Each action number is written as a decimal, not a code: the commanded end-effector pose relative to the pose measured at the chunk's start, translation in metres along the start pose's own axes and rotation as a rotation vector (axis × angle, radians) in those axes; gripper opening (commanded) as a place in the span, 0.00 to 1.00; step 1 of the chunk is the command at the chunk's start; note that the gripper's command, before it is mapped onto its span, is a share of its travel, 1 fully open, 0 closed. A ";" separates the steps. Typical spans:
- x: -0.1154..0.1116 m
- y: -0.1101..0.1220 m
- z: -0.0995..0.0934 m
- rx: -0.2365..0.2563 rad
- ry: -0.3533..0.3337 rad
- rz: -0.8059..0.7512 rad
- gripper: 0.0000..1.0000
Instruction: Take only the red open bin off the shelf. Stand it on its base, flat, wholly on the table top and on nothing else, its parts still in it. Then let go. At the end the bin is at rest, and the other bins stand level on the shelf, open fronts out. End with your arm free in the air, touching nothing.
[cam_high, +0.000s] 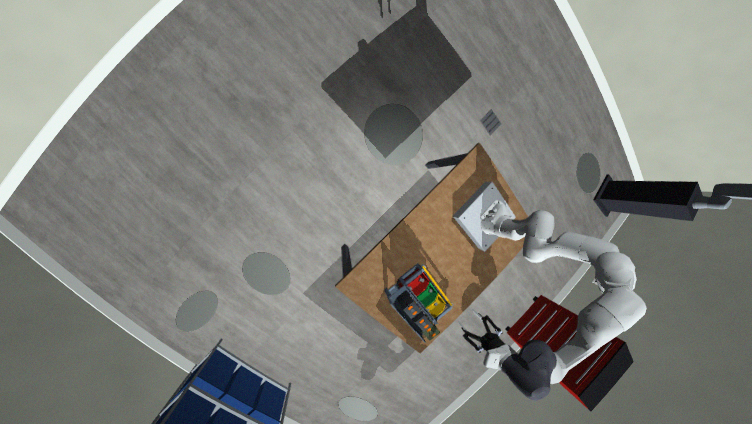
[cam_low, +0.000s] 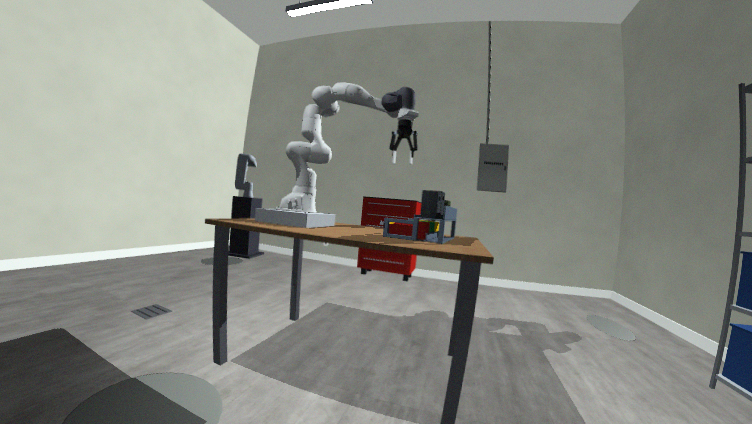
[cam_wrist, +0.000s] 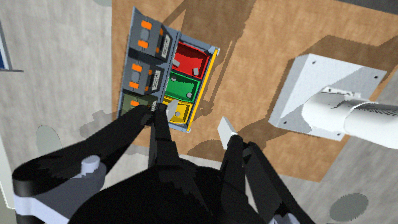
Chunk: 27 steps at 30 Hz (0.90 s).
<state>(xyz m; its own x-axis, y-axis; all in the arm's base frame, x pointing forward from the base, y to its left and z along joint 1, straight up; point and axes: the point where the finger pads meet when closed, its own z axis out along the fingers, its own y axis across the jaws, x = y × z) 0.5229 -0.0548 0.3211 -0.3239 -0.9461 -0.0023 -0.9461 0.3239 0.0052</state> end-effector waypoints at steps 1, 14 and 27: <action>-0.001 0.001 0.000 0.000 -0.001 -0.005 0.57; 0.000 0.000 0.030 0.000 -0.001 -0.004 0.57; 0.000 0.001 0.050 0.000 -0.001 -0.005 0.57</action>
<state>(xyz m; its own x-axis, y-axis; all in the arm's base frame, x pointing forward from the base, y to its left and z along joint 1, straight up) 0.5190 -0.0523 0.2718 -0.3141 -0.9494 -0.0032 -0.9493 0.3140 0.0155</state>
